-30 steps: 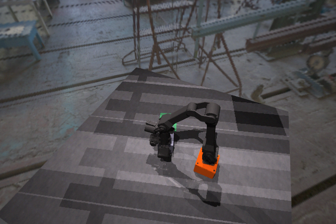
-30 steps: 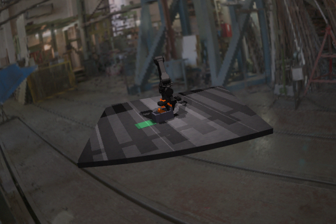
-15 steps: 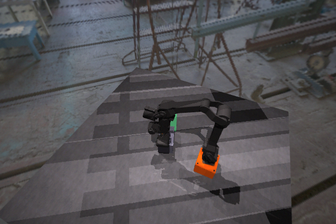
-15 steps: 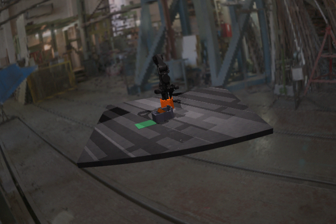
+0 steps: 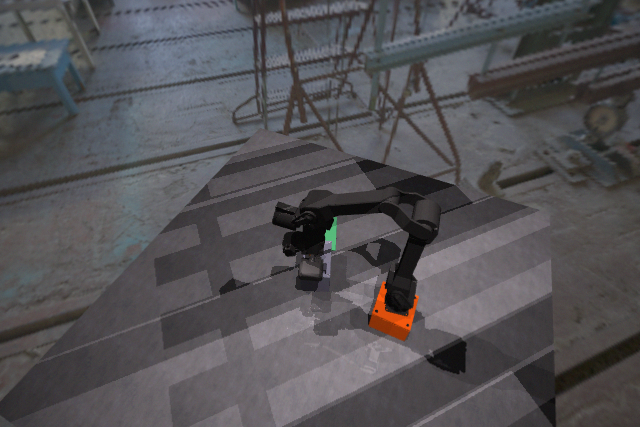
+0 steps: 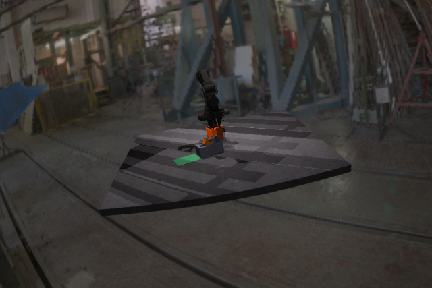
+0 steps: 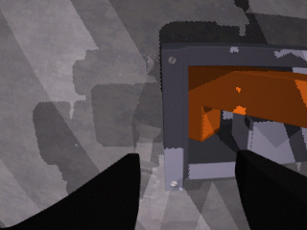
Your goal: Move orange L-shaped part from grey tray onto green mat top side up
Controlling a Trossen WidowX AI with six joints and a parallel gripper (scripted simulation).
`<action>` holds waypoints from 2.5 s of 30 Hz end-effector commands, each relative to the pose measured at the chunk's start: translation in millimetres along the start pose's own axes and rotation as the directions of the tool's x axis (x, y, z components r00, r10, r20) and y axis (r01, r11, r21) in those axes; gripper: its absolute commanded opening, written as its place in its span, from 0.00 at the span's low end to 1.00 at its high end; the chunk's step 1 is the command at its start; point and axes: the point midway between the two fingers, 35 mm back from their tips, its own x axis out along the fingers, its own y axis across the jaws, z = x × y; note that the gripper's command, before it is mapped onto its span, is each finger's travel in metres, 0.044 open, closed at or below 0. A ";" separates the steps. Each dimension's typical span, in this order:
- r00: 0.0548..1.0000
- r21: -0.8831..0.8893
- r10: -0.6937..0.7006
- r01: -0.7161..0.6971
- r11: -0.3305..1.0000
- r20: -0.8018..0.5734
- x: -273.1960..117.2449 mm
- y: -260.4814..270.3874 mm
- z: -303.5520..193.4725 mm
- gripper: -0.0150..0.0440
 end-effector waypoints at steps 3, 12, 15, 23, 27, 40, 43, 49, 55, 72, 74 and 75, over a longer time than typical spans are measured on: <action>1.000 0.000 -0.001 0.001 1.000 0.003 -0.2 -0.1 0.7 0.56; 1.000 0.018 -0.001 0.001 1.000 0.003 -0.3 -1.0 0.9 0.60; 1.000 0.174 -0.002 0.002 0.985 0.001 -0.7 -8.2 2.6 0.73; 1.000 0.867 -0.006 0.009 0.498 -0.008 -2.0 -50.5 8.4 0.73; 1.000 0.997 -0.007 0.013 0.081 -0.013 -1.9 -72.8 8.7 0.73; 1.000 1.000 -0.007 0.014 0.005 -0.014 1.6 -76.8 8.7 0.73; 1.000 1.000 -0.007 0.014 0.005 -0.014 14.2 -77.0 8.7 0.73; 1.000 1.000 -0.007 0.014 0.005 -0.014 29.3 -76.9 8.1 0.73; 1.000 1.000 -0.007 0.014 0.005 -0.014 36.2 -77.2 8.4 0.73; 1.000 1.000 -0.007 0.014 0.005 -0.014 63.9 -77.5 8.2 0.73; 1.000 1.000 -0.007 0.014 0.005 -0.014 67.1 -77.4 8.0 0.73; 1.000 1.000 -0.007 0.014 0.005 -0.014 68.8 -77.4 7.9 0.73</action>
